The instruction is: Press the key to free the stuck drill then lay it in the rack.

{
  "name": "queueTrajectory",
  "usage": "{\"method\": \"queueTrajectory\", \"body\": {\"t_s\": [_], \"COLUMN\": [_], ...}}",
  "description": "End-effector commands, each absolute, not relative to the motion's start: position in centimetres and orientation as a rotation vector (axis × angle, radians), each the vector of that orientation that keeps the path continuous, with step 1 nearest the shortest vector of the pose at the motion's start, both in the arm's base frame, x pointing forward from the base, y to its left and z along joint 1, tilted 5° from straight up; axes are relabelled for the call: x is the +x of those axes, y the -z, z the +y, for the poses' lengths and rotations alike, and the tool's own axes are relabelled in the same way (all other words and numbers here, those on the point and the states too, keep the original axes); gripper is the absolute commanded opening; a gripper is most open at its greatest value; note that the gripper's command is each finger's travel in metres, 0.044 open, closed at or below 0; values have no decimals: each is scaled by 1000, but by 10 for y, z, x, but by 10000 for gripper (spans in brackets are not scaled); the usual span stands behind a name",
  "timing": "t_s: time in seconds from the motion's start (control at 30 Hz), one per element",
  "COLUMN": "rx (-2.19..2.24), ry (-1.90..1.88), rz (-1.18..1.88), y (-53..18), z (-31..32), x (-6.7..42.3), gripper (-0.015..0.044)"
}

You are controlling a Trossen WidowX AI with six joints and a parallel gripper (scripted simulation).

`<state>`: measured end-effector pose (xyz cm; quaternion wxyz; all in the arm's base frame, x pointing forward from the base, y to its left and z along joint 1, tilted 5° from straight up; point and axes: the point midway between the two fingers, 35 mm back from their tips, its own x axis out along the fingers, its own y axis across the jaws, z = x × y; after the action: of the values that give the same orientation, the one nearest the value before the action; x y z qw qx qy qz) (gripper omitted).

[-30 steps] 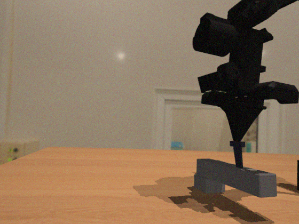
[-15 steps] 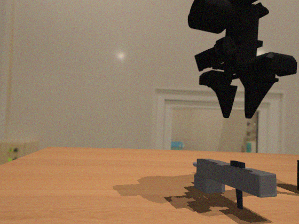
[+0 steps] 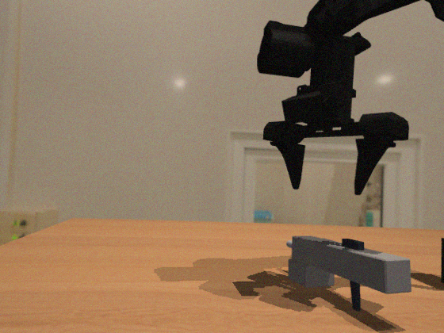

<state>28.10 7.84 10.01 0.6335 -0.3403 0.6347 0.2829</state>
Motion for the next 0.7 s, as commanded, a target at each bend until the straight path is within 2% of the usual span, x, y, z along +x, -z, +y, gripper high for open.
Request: {"method": "queueTrajectory", "body": {"t_s": [0.0,0.67], "rx": [-1213,-1609], "ry": [-1075,-1500], "rz": [1302,1023], "y": [-64,-29], "z": [23,-39], "x": [305,320], "gripper": [440,440]}}
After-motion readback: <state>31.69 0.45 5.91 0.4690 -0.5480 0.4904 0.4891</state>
